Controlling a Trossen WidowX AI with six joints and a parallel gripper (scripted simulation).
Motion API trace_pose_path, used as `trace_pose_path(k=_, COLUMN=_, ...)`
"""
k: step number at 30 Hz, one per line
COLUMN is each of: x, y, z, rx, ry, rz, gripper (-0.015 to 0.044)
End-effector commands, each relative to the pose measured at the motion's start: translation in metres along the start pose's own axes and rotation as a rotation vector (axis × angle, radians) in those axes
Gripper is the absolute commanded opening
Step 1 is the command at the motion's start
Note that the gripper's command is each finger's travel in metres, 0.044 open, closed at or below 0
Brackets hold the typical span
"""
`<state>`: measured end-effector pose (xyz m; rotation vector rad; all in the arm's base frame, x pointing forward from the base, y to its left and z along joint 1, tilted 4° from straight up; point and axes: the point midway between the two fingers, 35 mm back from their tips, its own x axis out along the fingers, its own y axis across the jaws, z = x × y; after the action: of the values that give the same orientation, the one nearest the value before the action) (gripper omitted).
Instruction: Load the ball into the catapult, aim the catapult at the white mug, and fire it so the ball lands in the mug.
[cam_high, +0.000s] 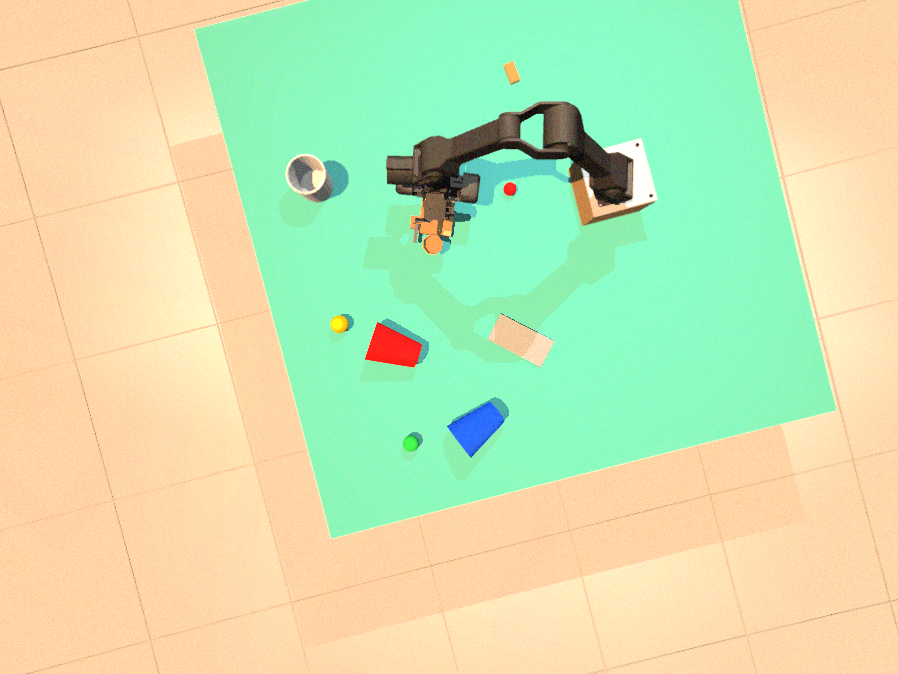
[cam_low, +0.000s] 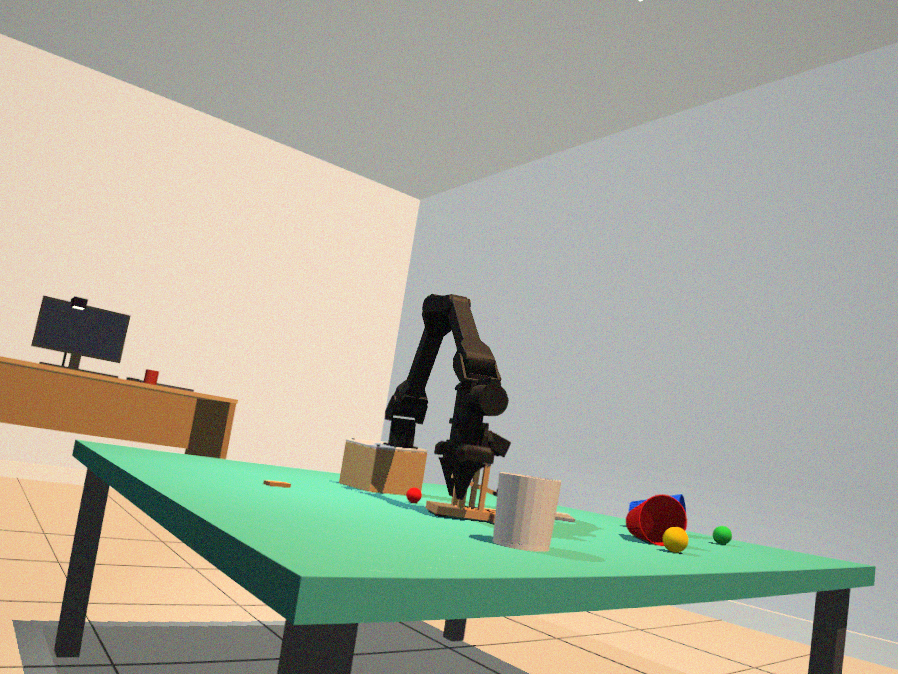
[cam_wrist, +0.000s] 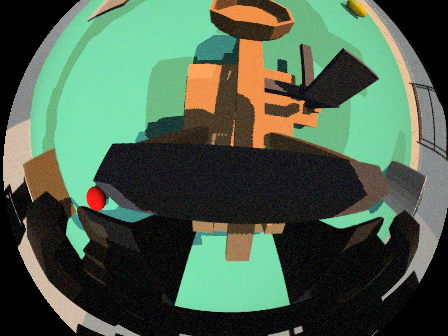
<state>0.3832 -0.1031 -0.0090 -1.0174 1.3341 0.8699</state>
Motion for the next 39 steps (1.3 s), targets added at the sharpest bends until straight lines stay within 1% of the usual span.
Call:
trace_pose_path(k=1, x=-0.001, y=0.000, z=0.000, rx=0.000, ry=0.001, rz=-0.001, gripper=0.0289)
trace_pose_path(k=5, x=-0.004, y=-0.001, z=0.000, rx=0.000, ry=0.001, rz=-0.001, gripper=0.0394)
trace_pose_path(k=7, x=-0.025, y=-0.002, z=0.000, rx=0.000, ry=0.001, rz=-0.001, gripper=0.0440)
trace_pose_path(k=11, x=-0.091, y=0.000, z=0.000, rx=0.000, ry=0.000, rz=-0.001, gripper=0.0440)
trace_pose_path(k=13, x=-0.102, y=0.002, z=-0.001, rx=0.000, ry=0.000, rz=-0.001, gripper=0.0440)
trace_pose_path(k=14, x=-0.102, y=0.002, z=-0.001, rx=0.000, ry=0.000, rz=-0.001, gripper=0.0440)
trace_pose_path(k=15, x=-0.084, y=-0.001, z=0.000, rx=-0.006, ry=-0.001, rz=-0.004, gripper=0.0440)
trace_pose_path(k=20, x=-0.084, y=-0.001, z=0.000, rx=0.017, ry=-0.001, rz=-0.004, gripper=0.0440)
trace_pose_path(k=39, x=-0.086, y=-0.001, z=-0.001, rx=0.668, ry=-0.003, rz=-0.003, gripper=0.0440)
